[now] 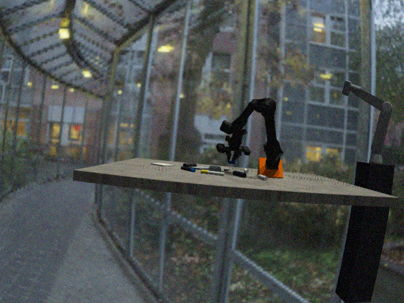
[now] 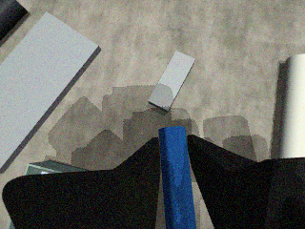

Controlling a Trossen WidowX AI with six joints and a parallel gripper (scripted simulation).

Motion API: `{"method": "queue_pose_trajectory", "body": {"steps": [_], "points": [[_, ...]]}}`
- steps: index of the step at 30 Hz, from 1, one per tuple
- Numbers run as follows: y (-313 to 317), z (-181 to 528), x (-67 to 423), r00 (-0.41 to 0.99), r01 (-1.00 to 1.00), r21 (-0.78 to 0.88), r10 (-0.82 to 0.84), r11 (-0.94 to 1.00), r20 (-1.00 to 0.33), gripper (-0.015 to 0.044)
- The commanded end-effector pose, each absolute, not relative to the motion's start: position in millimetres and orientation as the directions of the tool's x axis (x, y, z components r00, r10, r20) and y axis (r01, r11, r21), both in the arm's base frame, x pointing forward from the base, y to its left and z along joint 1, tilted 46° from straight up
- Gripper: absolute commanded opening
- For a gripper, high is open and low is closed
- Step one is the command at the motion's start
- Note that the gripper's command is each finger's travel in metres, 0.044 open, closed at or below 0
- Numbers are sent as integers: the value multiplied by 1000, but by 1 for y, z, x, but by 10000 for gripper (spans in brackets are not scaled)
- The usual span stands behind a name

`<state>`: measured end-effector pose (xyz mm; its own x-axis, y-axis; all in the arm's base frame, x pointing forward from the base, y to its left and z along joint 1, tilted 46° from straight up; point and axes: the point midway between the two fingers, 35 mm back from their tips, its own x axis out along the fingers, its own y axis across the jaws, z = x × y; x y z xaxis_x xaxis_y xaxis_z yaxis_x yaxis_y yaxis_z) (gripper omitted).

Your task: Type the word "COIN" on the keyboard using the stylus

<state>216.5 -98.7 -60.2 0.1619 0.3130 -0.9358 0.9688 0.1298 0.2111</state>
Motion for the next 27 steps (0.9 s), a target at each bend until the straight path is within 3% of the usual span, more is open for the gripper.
{"method": "queue_pose_trajectory", "body": {"steps": [1, 6, 27], "points": [[-100, -58, 213, 87, 995, 100, 291, 28, -953, 0], [-100, -56, 209, 26, 998, 10, 273, -60, -962, 0], [-84, -73, 212, 26, 998, 10, 273, -60, -962, 0]]}}
